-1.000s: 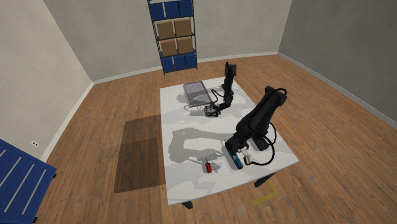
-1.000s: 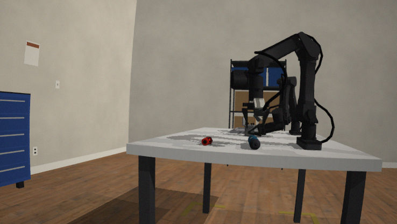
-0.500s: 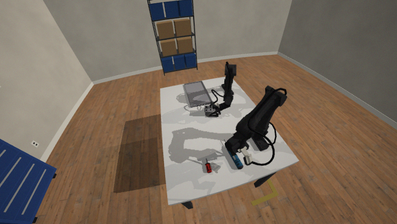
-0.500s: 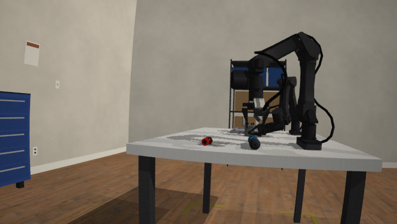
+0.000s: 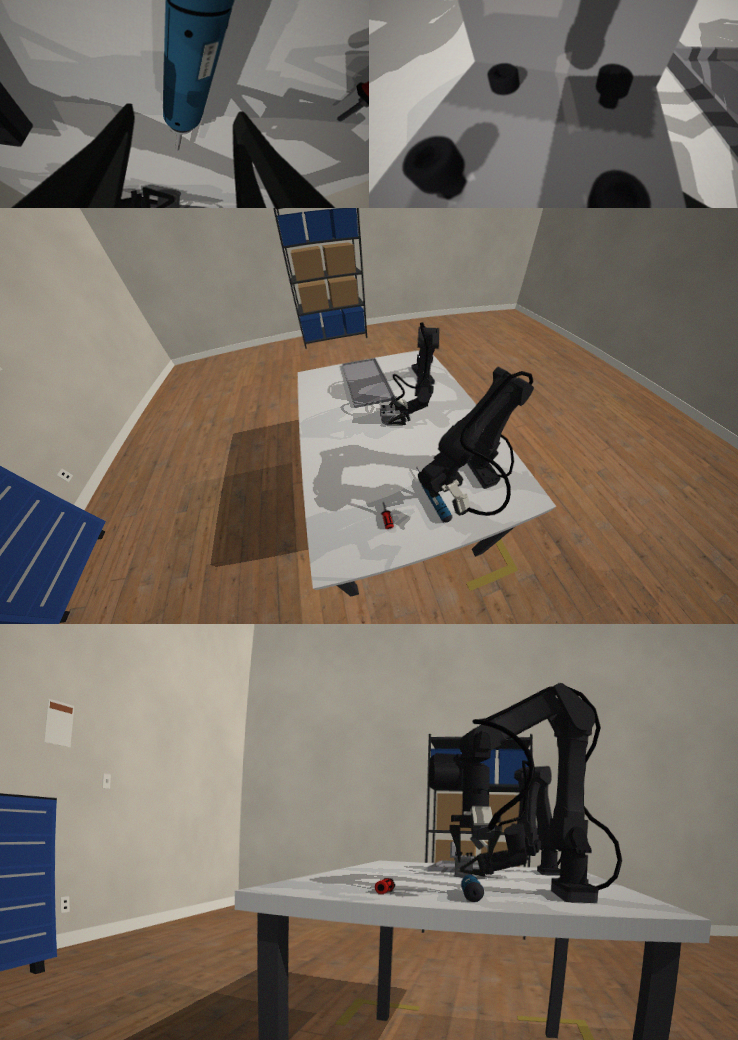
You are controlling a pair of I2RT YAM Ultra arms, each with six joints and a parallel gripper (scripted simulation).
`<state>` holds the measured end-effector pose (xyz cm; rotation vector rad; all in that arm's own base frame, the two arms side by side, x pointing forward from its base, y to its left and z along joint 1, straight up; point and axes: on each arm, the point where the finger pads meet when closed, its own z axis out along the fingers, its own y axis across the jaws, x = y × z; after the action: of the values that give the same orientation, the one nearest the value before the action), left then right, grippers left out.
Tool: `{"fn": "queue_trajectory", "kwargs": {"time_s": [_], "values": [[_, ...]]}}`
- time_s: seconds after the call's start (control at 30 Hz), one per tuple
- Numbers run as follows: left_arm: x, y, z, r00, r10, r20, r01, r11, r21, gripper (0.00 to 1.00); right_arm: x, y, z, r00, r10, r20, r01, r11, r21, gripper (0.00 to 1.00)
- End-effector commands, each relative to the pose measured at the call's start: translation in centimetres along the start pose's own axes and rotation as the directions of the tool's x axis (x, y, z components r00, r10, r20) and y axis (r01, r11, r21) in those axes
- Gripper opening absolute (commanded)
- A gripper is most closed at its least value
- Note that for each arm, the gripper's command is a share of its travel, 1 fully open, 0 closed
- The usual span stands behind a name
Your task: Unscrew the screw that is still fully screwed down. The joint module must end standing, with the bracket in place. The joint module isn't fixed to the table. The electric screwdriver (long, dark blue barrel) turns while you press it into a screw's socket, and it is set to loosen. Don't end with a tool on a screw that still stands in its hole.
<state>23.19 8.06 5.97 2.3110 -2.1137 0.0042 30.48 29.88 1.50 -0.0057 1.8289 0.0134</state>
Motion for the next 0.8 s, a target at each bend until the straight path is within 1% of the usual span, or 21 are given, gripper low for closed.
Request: {"fn": "queue_trajectory", "kwargs": {"time_s": [0.0, 0.1, 0.13, 0.3, 0.37, 0.4, 0.67, 0.7, 0.77], "values": [[-0.2, -0.6, -0.8, 1.000, 0.001, 0.026, -0.002, 1.000, 0.012, 0.65, -0.5, 0.2, 0.1, 1.000, 0.011, 0.006, -0.011, 1.000, 0.000, 0.86], [-0.2, -0.6, -0.8, 1.000, 0.001, 0.026, -0.002, 1.000, 0.012, 0.65, -0.5, 0.2, 0.1, 1.000, 0.011, 0.006, -0.011, 1.000, 0.000, 0.86], [-0.2, -0.6, -0.8, 1.000, 0.001, 0.026, -0.002, 1.000, 0.012, 0.65, -1.4, 0.6, 0.3, 0.999, 0.028, 0.016, -0.028, 1.000, 0.002, 0.86], [-0.2, -0.6, -0.8, 1.000, 0.001, 0.026, -0.002, 1.000, 0.012, 0.65, -1.4, 0.6, 0.2, 0.999, 0.029, 0.014, -0.029, 1.000, -0.001, 0.86], [-0.2, -0.6, -0.8, 1.000, 0.001, 0.026, -0.002, 1.000, 0.012, 0.65, -1.0, 0.3, 0.2, 1.000, 0.018, 0.009, -0.018, 1.000, 0.002, 0.86], [-0.2, -0.6, -0.8, 1.000, 0.001, 0.026, -0.002, 1.000, 0.012, 0.65, -0.4, 0.1, 0.0, 1.000, 0.007, 0.004, -0.007, 1.000, 0.000, 0.86], [-0.2, -0.6, -0.8, 1.000, 0.001, 0.026, -0.002, 1.000, 0.012, 0.65, -0.4, 0.1, 0.0, 1.000, 0.007, 0.004, -0.007, 1.000, 0.000, 0.86], [-0.2, -0.6, -0.8, 1.000, 0.001, 0.026, -0.002, 1.000, 0.012, 0.65, -0.9, 0.2, 0.2, 1.000, 0.014, 0.007, -0.014, 1.000, 0.003, 0.86], [-0.2, -0.6, -0.8, 1.000, 0.001, 0.026, -0.002, 1.000, 0.012, 0.65, -0.9, 0.1, 0.1, 1.000, 0.012, 0.006, -0.012, 1.000, 0.002, 0.86]]}}
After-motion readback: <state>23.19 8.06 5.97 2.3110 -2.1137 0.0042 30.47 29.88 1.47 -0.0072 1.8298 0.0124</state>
